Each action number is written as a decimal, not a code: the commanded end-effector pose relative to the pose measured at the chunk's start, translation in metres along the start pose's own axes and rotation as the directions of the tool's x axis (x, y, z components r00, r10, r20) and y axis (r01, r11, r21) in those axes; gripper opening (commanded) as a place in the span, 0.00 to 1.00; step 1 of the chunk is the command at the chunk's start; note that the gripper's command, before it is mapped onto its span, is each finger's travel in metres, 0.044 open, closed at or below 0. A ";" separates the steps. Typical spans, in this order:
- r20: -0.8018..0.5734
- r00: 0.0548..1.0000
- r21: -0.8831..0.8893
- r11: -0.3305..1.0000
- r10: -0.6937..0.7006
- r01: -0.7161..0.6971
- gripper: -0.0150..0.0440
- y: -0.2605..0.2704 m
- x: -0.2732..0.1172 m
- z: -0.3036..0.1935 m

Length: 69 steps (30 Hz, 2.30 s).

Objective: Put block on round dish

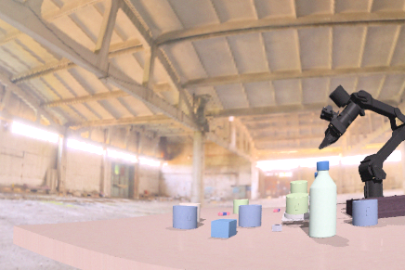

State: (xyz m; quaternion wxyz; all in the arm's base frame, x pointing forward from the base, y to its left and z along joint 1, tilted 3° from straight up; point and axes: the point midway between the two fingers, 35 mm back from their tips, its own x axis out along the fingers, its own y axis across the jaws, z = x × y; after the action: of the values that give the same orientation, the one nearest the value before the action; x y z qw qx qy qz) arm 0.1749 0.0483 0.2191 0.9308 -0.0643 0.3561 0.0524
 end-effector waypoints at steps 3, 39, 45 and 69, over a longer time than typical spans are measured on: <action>-0.047 0.999 0.036 0.999 0.003 -0.001 1.00 0.000 0.000 -0.018; -0.514 0.857 -0.705 0.551 0.036 -0.446 1.00 0.084 0.087 0.012; -0.583 0.812 -0.730 0.417 0.033 -0.541 1.00 0.098 0.107 0.009; -0.728 0.685 -0.684 0.025 0.037 -0.729 1.00 0.138 0.167 -0.016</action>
State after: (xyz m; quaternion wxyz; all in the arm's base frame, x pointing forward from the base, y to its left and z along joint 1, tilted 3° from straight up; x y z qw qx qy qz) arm 0.2686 0.1905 0.0949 0.4673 -0.5454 0.4744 0.5090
